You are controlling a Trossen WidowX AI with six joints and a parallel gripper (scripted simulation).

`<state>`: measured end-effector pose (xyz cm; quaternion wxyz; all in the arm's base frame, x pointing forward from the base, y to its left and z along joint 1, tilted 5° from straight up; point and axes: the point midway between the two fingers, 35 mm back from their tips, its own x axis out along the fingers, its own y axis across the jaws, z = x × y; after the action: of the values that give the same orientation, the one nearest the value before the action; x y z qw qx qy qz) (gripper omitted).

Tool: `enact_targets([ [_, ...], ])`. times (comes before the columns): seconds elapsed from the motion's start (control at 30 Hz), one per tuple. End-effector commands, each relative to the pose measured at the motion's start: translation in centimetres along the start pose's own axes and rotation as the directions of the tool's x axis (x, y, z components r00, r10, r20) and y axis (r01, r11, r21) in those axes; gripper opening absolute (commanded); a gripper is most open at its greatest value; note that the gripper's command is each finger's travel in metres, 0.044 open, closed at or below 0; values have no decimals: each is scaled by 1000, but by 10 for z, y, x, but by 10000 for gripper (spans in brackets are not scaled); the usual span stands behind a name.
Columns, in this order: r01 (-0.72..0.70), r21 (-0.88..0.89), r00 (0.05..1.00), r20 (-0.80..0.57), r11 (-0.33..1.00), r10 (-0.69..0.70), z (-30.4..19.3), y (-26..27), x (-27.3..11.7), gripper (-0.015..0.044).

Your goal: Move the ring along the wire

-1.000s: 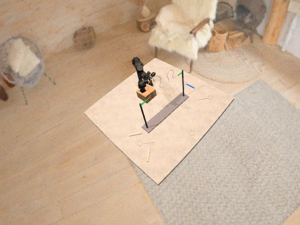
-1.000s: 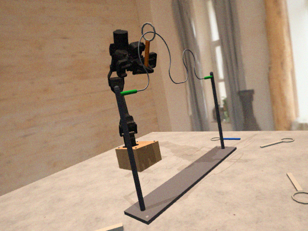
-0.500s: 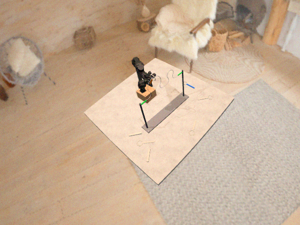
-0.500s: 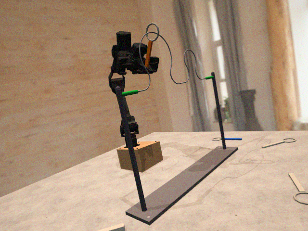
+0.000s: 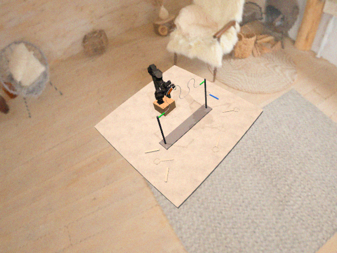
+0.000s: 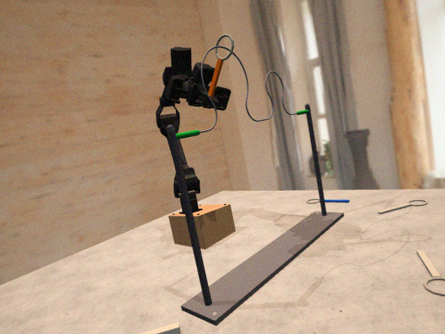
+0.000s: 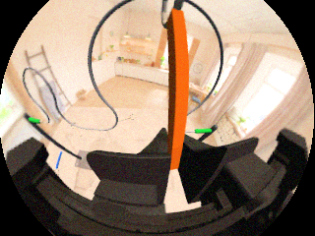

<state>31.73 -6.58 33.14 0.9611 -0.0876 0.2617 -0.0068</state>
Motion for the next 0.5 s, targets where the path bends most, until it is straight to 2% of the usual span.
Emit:
enact_targets([
  [0.0, 33, -55, 999, 9, 998, -33, 0, -2, 0, -150],
  [0.47, 121, -202, 993, 41, 972, -115, 0, -8, 0, -150],
])
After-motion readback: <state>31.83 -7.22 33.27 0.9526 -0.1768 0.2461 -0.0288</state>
